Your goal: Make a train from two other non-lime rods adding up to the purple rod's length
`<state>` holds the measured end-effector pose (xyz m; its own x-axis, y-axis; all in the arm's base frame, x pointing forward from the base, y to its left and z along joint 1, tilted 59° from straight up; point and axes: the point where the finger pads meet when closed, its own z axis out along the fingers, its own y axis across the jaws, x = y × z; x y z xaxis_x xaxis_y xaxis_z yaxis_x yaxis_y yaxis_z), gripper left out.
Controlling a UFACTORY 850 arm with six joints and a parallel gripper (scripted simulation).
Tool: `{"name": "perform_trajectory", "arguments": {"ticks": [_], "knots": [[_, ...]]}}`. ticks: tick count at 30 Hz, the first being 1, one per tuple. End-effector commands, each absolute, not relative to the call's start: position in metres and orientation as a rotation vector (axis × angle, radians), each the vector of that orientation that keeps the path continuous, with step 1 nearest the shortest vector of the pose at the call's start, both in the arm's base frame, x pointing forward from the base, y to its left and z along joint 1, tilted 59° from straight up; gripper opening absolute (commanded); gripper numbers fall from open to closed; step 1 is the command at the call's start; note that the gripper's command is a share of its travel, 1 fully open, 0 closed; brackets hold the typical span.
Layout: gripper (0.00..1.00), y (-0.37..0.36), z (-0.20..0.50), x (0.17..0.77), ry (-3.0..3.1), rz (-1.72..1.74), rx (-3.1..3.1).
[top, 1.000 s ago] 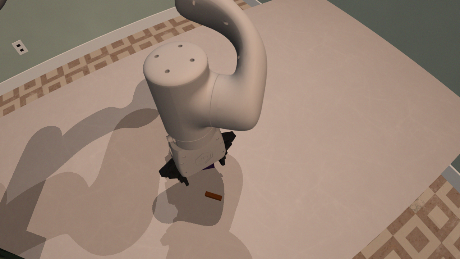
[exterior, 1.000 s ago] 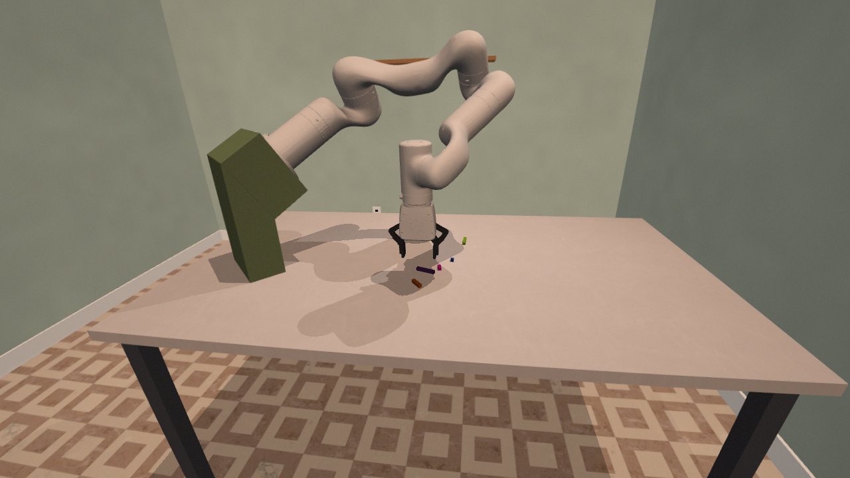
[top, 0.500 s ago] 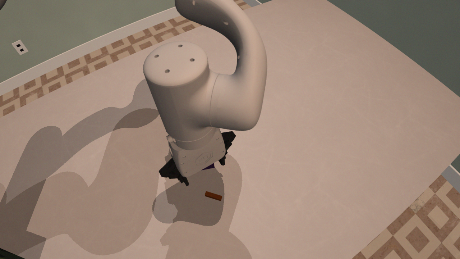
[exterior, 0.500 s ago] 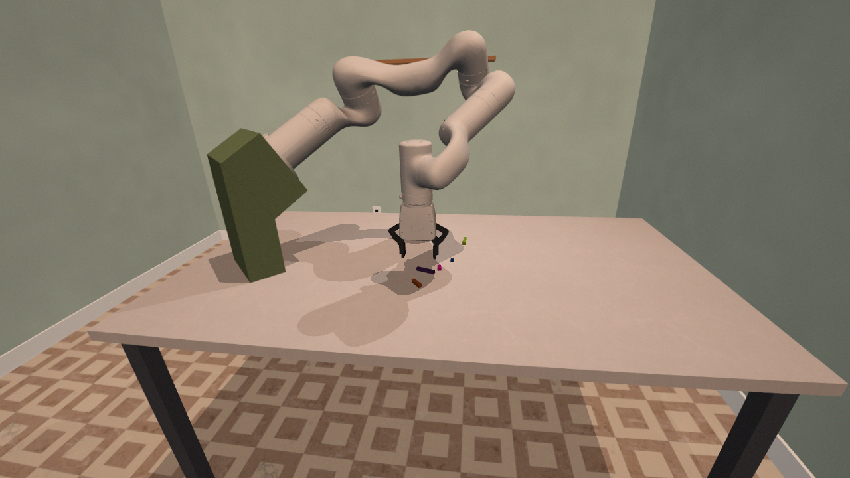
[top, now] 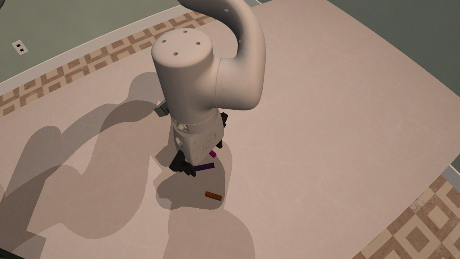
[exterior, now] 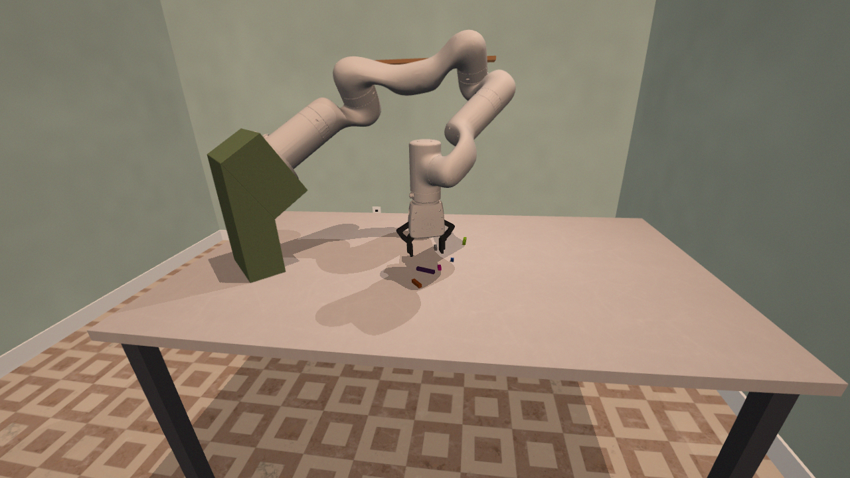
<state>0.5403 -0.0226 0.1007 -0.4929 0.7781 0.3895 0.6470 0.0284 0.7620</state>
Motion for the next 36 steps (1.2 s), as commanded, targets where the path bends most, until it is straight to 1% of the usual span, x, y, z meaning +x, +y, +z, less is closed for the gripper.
{"name": "perform_trajectory", "arguments": {"ticks": [1, 8, 10, 11, 18, 25, 27, 28, 36], "knots": [[1.0, -0.015, 0.113, 0.543, 2.21, 1.404, 1.291], [1.0, -0.002, 0.132, 0.547, 2.281, 1.303, 0.968], [1.0, -0.002, 0.132, 0.547, 2.281, 1.303, 0.968], [1.0, 0.003, 0.139, 0.548, 2.297, 1.264, 0.852], [1.0, 0.017, 0.157, 0.55, 2.318, 1.155, 0.551], [1.0, 0.031, 0.176, 0.552, 2.308, 1.034, 0.247], [1.0, 0.031, 0.176, 0.552, 2.308, 1.034, 0.247], [1.0, 0.036, 0.183, 0.552, 2.295, 0.987, 0.135], [1.0, 0.052, 0.203, 0.551, 2.236, 0.844, -0.178]]}}
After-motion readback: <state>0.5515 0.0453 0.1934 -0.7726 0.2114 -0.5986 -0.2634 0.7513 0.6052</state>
